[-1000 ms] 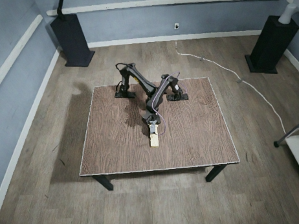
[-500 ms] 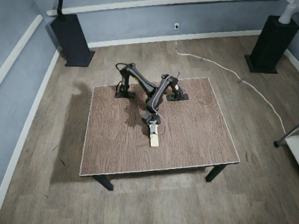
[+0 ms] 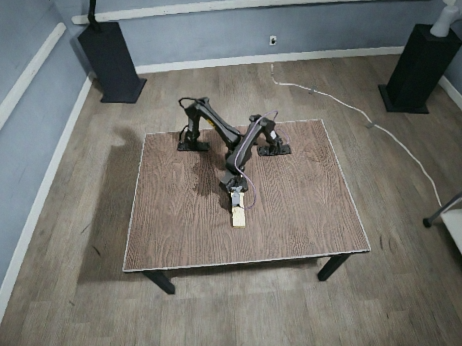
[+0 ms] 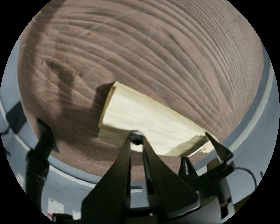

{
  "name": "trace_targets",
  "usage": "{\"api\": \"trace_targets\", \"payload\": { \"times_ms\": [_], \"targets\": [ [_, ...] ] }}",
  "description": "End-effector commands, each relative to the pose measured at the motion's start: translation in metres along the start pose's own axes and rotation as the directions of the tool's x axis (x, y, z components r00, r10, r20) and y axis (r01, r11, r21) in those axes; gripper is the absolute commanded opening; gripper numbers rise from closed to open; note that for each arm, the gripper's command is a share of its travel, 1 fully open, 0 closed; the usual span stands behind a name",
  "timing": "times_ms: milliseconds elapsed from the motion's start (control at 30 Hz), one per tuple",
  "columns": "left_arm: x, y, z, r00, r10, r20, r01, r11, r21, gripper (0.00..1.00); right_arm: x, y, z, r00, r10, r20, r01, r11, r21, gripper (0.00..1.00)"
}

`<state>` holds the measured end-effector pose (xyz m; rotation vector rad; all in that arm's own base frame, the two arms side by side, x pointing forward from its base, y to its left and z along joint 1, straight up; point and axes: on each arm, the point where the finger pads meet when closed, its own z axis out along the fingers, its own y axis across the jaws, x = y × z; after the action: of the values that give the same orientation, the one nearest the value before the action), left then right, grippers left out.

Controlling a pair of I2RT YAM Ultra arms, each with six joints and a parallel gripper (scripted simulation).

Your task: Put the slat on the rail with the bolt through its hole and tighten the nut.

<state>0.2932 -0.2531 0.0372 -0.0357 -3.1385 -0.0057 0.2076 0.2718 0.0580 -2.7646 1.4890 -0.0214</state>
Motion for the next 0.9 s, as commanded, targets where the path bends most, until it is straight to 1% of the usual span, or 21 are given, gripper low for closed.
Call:
{"api": "trace_targets", "payload": {
  "times_ms": [0,567,700,867],
  "targets": [
    [-0.0023,-0.0018,-0.0053,1.0,0.0,0.013,0.0,1.0,0.01,0.72,-0.0008,0.0002,0.0014,1.0,0.0,0.009,0.0,1.0,0.004,0.12],
    [-0.0023,-0.0018,-0.0053,1.0,0.0,0.013,0.0,1.0,0.01,0.72,-0.0008,0.0002,0.004,1.0,0.008,0.01,-0.008,1.0,0.002,0.12],
    [-0.0023,-0.0018,-0.0053,1.0,0.0,0.013,0.0,1.0,0.01,0.72,-0.0007,0.0007,0.0066,0.989,0.146,0.012,-0.146,0.989,-0.004,0.12],
    [-0.0023,-0.0018,-0.0053,1.0,0.0,0.013,0.0,1.0,0.01,0.72,-0.0005,0.001,0.009,0.939,0.344,0.012,-0.344,0.939,-0.011,0.12]
  ]
}}
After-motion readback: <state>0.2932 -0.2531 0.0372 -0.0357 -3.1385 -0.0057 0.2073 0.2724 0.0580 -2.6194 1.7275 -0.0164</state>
